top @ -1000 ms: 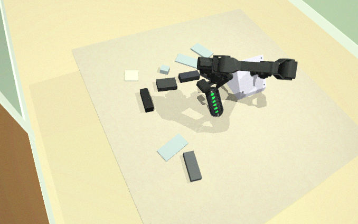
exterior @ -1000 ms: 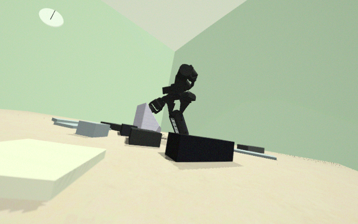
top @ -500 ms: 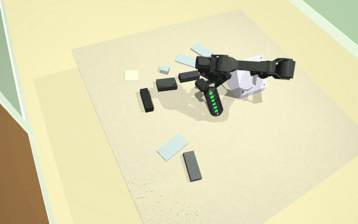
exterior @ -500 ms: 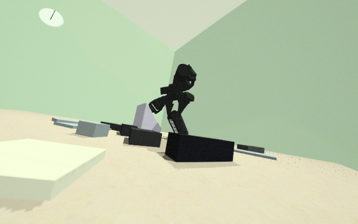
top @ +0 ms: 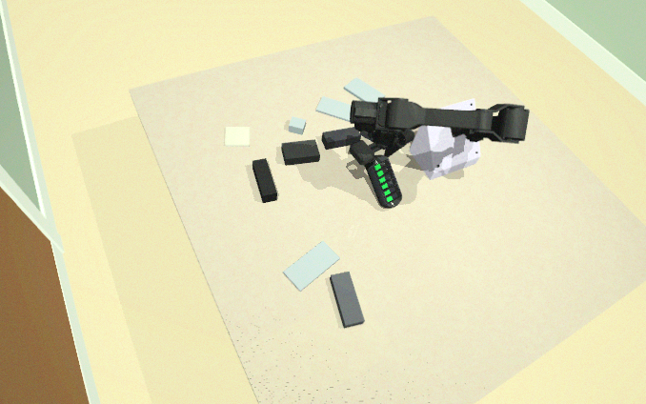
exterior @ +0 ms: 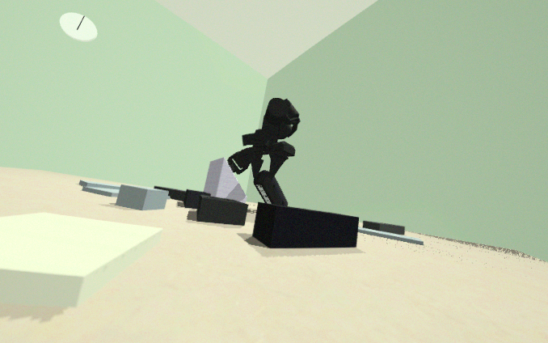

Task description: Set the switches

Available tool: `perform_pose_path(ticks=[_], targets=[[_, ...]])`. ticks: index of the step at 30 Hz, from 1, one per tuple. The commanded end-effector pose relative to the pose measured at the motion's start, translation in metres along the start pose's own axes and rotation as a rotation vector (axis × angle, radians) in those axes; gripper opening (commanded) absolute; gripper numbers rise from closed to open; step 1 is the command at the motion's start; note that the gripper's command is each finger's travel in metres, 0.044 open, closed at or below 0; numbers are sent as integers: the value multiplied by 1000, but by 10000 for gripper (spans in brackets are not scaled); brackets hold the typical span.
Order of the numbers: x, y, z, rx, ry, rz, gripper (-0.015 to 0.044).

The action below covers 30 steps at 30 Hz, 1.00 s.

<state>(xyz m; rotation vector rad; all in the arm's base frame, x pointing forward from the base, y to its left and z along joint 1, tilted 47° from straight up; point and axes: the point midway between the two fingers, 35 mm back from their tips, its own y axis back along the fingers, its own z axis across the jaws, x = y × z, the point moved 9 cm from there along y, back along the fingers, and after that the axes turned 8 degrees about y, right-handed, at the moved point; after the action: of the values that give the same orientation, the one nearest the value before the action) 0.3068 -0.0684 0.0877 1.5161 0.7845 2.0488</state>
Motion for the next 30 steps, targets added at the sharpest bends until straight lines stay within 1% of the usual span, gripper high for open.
perform_pose_path(ticks=[1, 30], targets=[[-4, -1, -1, 3, 5, -7, 336], [-21, -15, -4, 3, 5, -7, 336]])
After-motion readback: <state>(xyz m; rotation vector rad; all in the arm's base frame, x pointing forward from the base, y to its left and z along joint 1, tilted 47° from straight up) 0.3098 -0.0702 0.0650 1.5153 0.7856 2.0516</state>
